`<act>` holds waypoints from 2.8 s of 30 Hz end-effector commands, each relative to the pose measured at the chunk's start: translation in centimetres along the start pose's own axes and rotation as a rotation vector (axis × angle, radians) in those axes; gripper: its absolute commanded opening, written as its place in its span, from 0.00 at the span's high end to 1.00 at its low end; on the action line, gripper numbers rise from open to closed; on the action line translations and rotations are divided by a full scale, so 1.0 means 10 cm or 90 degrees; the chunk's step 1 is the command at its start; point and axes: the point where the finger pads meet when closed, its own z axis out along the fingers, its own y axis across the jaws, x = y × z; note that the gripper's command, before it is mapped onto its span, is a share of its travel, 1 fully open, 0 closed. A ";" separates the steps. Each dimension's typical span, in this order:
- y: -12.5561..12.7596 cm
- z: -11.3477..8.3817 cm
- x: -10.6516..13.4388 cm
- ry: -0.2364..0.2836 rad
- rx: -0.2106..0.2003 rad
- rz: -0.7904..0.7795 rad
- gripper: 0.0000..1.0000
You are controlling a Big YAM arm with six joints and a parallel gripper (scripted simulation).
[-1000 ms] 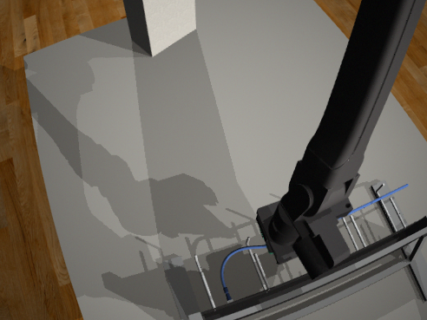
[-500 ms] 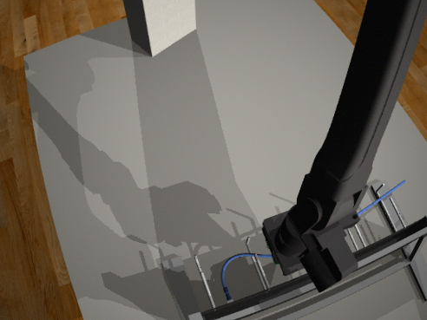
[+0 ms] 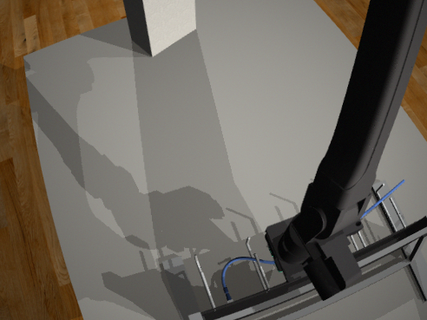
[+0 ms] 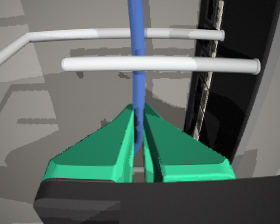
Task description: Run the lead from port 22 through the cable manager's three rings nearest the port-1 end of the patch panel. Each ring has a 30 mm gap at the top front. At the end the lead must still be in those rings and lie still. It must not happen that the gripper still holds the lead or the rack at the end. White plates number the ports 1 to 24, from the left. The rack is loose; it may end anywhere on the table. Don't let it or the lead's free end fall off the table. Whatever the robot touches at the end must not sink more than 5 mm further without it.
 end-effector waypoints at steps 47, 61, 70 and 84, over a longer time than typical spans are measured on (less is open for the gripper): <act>-0.12 -0.03 0.12 0.007 0.011 -0.001 0.67; -0.17 -0.18 0.10 0.008 0.019 -0.003 0.67; -0.15 -0.34 0.08 0.007 0.017 -0.004 0.67; -0.25 -0.77 0.01 0.003 0.029 -0.011 0.67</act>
